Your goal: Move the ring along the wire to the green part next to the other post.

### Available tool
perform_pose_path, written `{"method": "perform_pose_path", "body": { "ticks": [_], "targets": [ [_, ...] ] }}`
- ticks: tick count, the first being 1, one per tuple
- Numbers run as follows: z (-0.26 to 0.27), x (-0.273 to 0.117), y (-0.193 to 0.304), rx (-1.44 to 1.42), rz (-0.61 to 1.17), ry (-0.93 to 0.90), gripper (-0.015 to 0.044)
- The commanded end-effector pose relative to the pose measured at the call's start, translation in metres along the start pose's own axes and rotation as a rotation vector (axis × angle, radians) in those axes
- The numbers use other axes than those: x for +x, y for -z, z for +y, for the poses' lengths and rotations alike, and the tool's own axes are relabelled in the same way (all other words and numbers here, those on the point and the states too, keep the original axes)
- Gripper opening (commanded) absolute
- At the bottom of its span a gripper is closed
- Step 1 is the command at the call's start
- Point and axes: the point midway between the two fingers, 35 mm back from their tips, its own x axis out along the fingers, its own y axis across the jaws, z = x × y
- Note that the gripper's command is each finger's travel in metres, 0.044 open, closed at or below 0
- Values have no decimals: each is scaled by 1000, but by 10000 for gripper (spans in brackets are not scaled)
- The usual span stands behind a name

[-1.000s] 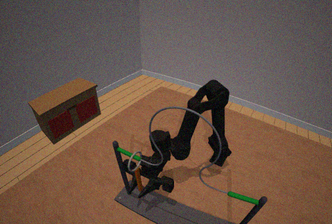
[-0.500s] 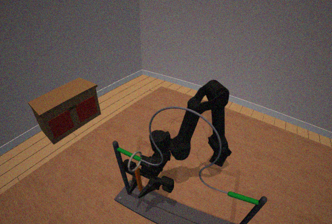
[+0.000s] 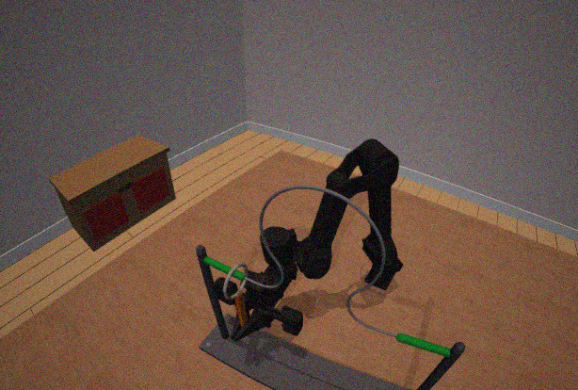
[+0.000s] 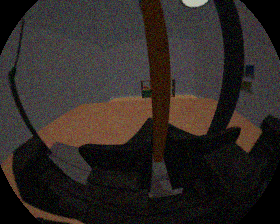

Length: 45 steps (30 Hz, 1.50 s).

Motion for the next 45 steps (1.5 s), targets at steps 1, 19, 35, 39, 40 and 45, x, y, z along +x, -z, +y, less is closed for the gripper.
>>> {"method": "perform_pose_path", "body": {
  "ticks": [1, 19, 35, 39, 40, 45],
  "targets": [
    [0, 0, 0, 0, 0, 0, -150],
    [1, -2, -20, 4, -1, -1, -150],
    [1, -2, -20, 4, -1, -1, -150],
    [1, -2, -20, 4, -1, -1, -150],
    [2, -1, -20, 4, -1, -1, -150],
    [6, -1, -20, 5, -1, -1, -150]
  ]
}}
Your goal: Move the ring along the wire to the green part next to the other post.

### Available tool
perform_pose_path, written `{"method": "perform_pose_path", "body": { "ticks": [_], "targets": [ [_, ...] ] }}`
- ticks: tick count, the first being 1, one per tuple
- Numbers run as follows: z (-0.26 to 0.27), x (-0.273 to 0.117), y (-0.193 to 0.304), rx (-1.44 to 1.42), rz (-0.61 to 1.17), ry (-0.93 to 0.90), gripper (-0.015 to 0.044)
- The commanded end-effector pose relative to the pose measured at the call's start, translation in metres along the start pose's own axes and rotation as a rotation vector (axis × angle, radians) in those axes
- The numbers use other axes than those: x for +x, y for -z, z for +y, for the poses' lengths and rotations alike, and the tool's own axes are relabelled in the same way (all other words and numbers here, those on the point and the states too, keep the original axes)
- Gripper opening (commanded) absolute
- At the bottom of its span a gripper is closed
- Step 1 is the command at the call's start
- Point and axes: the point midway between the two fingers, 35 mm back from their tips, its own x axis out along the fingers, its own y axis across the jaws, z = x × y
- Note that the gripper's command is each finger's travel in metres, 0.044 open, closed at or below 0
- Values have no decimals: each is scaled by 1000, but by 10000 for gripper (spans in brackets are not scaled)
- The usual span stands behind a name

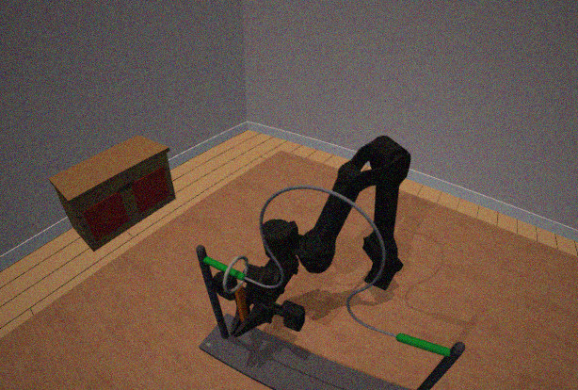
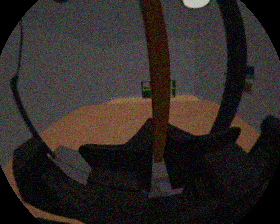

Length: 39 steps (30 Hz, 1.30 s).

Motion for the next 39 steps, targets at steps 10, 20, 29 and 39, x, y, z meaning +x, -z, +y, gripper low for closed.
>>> {"method": "perform_pose_path", "body": {
  "ticks": [10, 20, 29, 39],
  "targets": [
    [13, 0, 0, 8, -1, 1, -150],
    [25, 0, 0, 19, -2, -1, -150],
    [38, 0, -1, 54, -3, -5, -150],
    [61, 0, -2, 155, -5, -14, -150]
  ]
}}
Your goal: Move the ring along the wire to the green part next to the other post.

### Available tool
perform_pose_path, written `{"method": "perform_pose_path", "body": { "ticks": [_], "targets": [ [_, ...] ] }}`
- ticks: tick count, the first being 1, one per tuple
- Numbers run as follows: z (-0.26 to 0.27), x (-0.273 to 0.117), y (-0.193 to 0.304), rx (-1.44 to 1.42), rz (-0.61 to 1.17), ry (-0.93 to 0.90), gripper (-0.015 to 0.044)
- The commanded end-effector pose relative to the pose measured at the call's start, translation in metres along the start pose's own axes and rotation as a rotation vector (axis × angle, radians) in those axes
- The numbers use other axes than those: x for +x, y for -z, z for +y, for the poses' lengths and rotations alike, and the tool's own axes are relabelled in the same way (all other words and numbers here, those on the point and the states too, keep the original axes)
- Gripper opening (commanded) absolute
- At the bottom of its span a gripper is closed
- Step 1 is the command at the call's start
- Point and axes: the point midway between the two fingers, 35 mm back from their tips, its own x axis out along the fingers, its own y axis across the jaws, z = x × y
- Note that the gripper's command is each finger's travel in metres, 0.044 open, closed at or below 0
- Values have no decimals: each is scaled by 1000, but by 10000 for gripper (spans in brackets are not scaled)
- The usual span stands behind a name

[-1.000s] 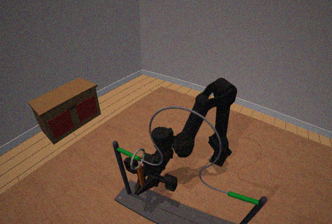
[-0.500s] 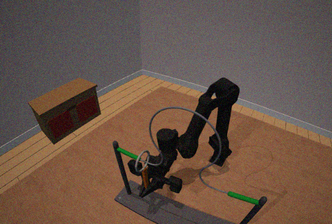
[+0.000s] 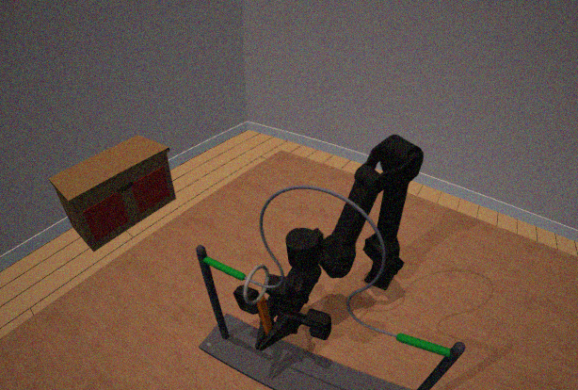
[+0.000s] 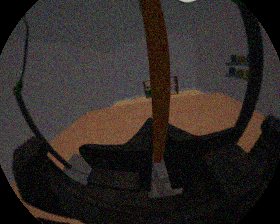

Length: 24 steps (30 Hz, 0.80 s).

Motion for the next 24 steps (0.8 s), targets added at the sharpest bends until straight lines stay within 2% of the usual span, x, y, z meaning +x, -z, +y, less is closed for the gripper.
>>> {"method": "perform_pose_path", "body": {
  "ticks": [1, 15, 24],
  "targets": [
    [10, -2, 0, 47, -3, -2, -150],
    [57, -1, -8, 310, -7, -25, -150],
    [75, -11, -16, 429, 66, -54, -150]
  ]
}}
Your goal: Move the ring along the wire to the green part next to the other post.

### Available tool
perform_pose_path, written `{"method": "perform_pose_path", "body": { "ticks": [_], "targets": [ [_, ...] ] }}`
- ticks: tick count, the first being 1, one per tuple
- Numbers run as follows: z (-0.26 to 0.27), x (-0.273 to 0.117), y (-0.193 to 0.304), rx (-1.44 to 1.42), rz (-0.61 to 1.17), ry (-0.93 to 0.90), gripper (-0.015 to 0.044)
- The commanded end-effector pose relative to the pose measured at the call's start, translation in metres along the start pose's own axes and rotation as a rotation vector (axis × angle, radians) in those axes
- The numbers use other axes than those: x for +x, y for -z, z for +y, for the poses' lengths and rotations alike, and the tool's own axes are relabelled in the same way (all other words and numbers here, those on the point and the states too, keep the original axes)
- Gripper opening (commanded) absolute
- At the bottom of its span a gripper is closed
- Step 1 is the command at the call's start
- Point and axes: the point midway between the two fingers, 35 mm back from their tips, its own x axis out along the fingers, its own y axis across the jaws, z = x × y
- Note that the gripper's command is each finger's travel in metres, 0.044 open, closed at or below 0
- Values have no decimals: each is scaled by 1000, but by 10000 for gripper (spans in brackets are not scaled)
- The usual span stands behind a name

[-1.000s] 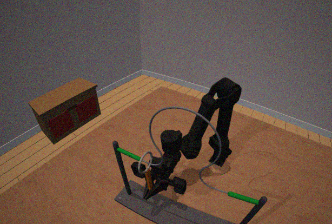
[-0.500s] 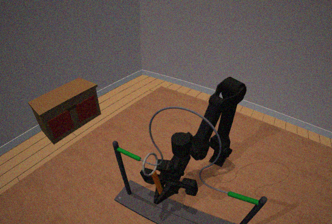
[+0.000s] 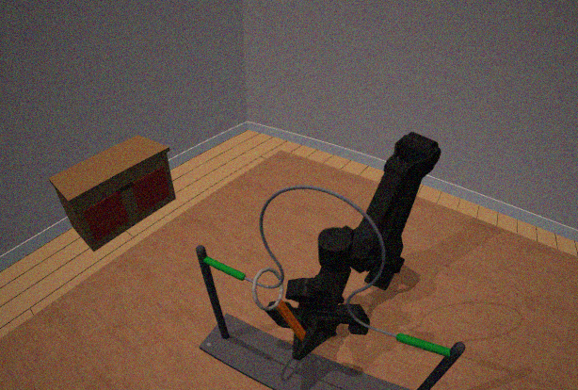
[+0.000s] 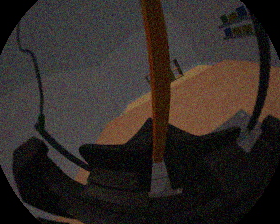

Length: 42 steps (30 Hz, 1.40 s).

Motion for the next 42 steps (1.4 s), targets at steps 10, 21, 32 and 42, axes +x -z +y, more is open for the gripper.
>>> {"method": "perform_pose_path", "body": {
  "ticks": [10, 21, 32, 42],
  "targets": [
    [38, -20, -5, 214, 139, -45, -150],
    [67, -39, -17, 401, 272, -109, -150],
    [90, -57, -34, 569, 392, -193, -150],
    [108, -66, -52, 723, 436, -264, -150]
  ]
}}
